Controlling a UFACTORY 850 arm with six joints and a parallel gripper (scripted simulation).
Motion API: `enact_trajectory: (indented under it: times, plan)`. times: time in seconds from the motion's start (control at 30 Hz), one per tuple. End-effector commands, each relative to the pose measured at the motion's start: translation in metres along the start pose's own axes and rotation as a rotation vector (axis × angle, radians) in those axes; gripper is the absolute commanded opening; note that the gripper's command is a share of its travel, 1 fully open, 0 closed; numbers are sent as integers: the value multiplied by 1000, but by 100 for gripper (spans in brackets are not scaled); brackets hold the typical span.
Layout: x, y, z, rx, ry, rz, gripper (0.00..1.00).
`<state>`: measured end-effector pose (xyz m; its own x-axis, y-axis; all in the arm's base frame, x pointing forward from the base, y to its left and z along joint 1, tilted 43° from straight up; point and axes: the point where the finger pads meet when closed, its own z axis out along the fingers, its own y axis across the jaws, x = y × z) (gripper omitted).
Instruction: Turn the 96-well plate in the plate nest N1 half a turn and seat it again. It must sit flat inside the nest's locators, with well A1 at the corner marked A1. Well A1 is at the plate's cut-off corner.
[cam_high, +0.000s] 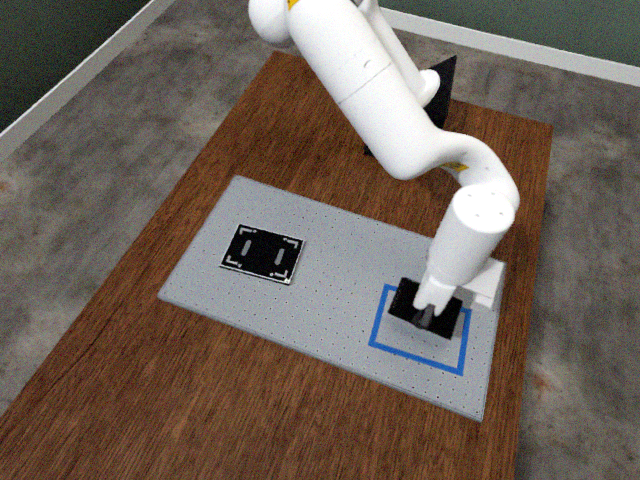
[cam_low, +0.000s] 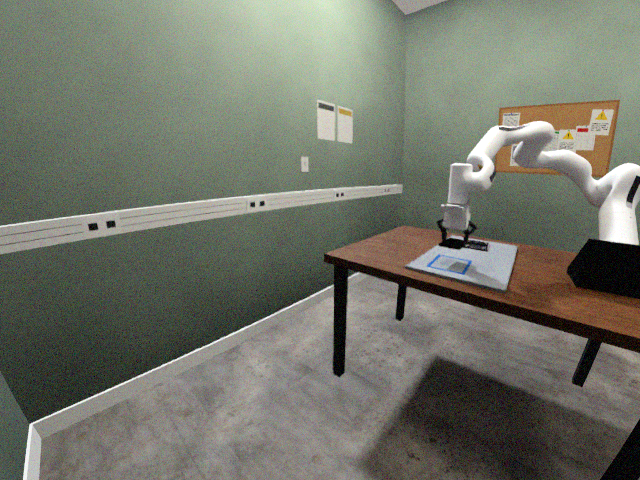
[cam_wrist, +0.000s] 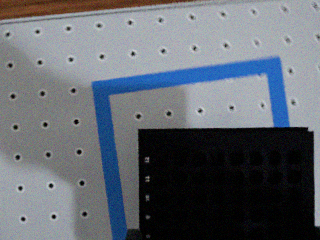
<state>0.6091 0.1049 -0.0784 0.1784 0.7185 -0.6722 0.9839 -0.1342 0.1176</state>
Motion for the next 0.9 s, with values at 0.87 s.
enact_trajectory:
  times: [0.87]
  plan:
    - [-93,-1,-4,-8,7,934,0]
